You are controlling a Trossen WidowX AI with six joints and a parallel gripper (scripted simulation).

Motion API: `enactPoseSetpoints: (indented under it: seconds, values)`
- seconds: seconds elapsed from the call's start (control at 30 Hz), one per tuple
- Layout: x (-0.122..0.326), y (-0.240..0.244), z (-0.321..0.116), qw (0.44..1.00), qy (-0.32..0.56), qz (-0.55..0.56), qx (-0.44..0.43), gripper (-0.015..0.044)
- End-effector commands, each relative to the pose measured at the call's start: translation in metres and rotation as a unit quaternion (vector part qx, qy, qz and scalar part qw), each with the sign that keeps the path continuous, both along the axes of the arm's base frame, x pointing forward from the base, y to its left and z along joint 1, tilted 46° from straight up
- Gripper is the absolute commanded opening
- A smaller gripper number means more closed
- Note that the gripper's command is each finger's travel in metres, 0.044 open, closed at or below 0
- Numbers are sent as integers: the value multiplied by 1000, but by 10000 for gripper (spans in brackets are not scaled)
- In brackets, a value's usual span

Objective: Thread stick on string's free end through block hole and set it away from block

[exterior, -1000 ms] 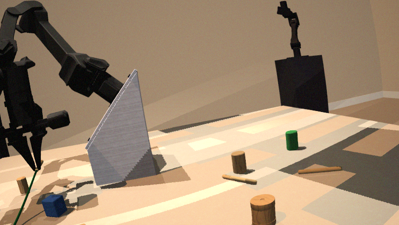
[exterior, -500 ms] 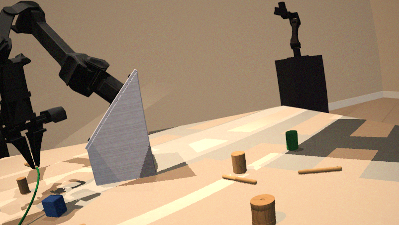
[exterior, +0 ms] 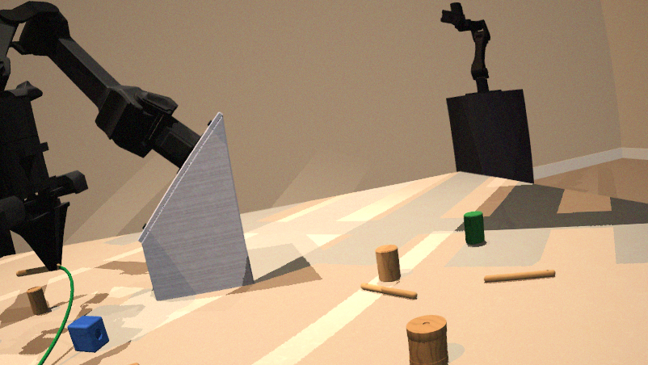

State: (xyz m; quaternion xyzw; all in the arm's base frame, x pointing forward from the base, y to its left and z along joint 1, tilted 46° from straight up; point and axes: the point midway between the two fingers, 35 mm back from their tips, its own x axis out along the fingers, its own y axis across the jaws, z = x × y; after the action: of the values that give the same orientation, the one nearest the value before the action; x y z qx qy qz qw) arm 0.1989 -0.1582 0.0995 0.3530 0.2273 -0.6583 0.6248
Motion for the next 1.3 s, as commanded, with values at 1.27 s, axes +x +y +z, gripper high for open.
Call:
enactPoseSetpoints:
  seconds: [1.27]
  values:
    - [18, 18, 12, 686, 487, 541, 22, 0]
